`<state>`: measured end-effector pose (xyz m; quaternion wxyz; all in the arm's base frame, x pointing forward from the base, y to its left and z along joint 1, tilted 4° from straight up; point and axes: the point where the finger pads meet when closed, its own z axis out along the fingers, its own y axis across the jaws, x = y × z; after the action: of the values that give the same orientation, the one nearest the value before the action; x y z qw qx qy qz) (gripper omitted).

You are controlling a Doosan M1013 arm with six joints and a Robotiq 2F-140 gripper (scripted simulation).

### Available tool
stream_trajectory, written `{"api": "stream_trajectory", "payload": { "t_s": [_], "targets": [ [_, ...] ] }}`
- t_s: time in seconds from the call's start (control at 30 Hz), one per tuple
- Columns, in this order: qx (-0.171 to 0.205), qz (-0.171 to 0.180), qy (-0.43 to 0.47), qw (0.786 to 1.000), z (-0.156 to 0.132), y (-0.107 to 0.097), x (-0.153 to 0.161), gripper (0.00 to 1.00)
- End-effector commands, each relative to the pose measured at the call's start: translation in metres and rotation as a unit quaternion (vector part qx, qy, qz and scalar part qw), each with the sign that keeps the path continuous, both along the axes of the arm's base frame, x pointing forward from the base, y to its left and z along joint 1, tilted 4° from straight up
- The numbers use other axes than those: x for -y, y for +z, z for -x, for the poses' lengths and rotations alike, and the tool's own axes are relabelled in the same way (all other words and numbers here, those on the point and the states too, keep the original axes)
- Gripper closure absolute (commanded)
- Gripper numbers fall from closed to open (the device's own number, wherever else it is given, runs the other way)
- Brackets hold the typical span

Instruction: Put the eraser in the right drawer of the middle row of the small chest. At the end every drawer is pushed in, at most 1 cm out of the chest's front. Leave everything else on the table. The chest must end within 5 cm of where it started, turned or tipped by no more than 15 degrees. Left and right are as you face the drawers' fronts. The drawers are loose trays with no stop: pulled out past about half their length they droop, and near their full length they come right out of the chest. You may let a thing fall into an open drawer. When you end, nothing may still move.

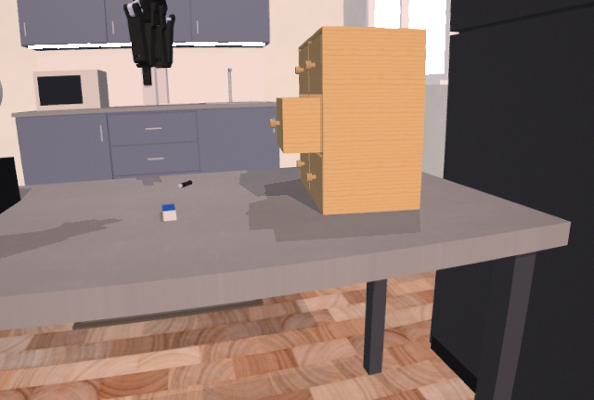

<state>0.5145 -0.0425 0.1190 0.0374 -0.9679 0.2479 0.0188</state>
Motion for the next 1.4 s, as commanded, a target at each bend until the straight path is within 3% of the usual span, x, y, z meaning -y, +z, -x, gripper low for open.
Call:
{"api": "stream_trajectory", "payload": {
  "t_s": [0.0,0.03,0.07,0.13,0.17,0.27,0.33,0.37,0.47,0.53,1.37],
  "targets": [
    [-0.01,0.007,-0.139,0.99,-0.007,-0.05,0.007,0.8],
    [-0.012,0.007,-0.166,0.986,-0.008,-0.066,0.009,0.8],
    [-0.014,0.007,-0.194,0.981,-0.008,-0.066,0.009,0.8],
    [-0.019,0.006,-0.248,0.969,-0.008,-0.093,0.013,0.8],
    [-0.02,0.007,-0.275,0.961,-0.008,-0.093,0.013,0.8],
    [-0.027,0.007,-0.353,0.935,-0.006,-0.123,0.017,0.8],
    [-0.027,0.007,-0.353,0.935,-0.006,-0.123,0.017,0.8],
    [-0.032,0.011,-0.427,0.904,-0.006,-0.128,0.018,0.8],
    [-0.034,0.015,-0.476,0.879,-0.005,-0.135,0.019,0.8],
    [-0.034,0.015,-0.476,0.878,-0.005,-0.136,0.019,0.77],
    [-0.034,0.015,-0.476,0.878,-0.005,-0.138,0.019,0.77]
  ]
}}
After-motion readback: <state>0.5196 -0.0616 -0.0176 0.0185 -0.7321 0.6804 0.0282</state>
